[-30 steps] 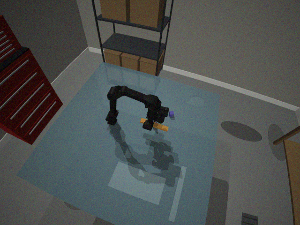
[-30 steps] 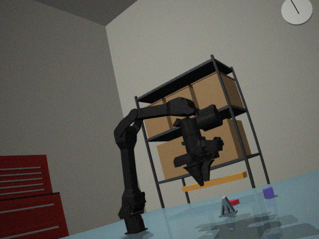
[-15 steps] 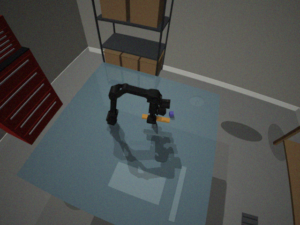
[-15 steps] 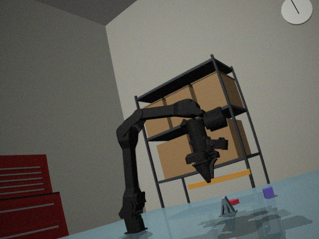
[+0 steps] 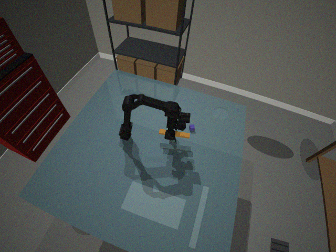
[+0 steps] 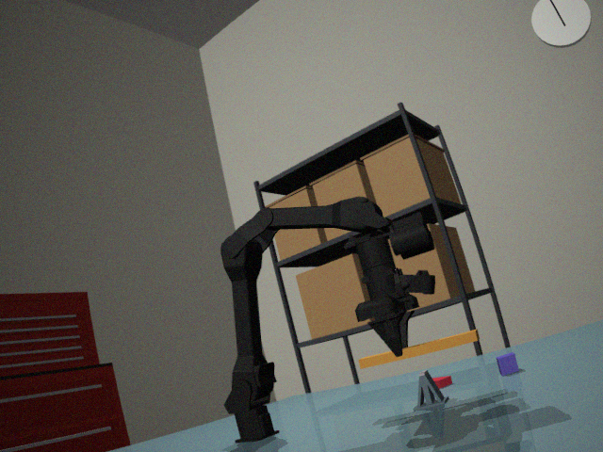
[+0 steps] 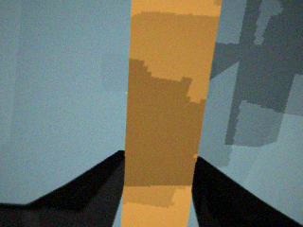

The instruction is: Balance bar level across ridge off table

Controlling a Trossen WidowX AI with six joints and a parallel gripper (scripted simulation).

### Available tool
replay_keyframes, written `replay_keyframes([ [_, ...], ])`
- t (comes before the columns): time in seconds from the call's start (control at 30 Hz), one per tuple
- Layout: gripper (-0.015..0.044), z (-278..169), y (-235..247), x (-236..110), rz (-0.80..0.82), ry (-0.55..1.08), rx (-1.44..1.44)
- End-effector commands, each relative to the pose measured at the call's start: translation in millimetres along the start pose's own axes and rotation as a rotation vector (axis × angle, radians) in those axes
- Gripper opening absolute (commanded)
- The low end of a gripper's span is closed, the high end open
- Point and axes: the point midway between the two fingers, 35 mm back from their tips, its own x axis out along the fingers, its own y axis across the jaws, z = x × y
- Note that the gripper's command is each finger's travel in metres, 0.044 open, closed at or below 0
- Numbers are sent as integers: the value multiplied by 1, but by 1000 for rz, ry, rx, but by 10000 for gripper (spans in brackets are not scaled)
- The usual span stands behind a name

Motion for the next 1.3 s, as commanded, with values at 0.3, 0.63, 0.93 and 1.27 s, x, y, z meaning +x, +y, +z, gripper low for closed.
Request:
replay_keyframes([
  [0.3,0,-1,-2,22,-1,-1,-10],
  [0.63,0,-1,-2,23,-1,-1,-11],
  [0.93,0,-1,-2,24,-1,-1,-11],
  [1.27,0,-1,-2,24,-1,-1,-11],
])
